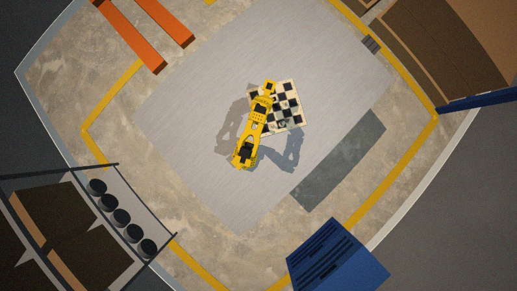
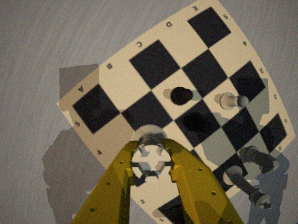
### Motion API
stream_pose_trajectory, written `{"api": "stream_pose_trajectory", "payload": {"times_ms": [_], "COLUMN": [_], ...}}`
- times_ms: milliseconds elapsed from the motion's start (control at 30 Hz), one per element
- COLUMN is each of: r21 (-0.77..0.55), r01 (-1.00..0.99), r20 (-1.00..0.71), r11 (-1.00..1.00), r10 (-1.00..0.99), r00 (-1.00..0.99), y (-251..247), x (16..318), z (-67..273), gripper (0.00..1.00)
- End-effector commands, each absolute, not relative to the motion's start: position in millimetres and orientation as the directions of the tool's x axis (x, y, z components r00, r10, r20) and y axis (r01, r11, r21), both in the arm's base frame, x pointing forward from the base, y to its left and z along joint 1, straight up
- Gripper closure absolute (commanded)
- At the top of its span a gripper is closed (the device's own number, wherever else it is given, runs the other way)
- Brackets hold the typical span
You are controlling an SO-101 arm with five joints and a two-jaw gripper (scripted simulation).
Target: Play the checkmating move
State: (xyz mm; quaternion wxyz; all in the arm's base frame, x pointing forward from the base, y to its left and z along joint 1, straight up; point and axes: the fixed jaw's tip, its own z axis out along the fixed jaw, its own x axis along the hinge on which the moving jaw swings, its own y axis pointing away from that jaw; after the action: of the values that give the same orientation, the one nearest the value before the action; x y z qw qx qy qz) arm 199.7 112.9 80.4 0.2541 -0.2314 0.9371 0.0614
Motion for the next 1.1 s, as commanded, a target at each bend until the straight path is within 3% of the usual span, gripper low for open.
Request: {"api": "stream_pose_trajectory", "payload": {"times_ms": [0, 467, 1067], "r21": [-0.005, -0.005, -0.005], "r01": [-0.463, -0.586, -0.609], "r20": [-0.521, -0.52, -0.52], "r11": [0.886, 0.81, 0.793], "r10": [-0.398, -0.503, -0.522], "r00": [-0.755, -0.691, -0.676], "y": [112, 129, 135], "x": [200, 168, 166], "z": [86, 86, 91], "gripper": [1.0, 1.0, 1.0]}}
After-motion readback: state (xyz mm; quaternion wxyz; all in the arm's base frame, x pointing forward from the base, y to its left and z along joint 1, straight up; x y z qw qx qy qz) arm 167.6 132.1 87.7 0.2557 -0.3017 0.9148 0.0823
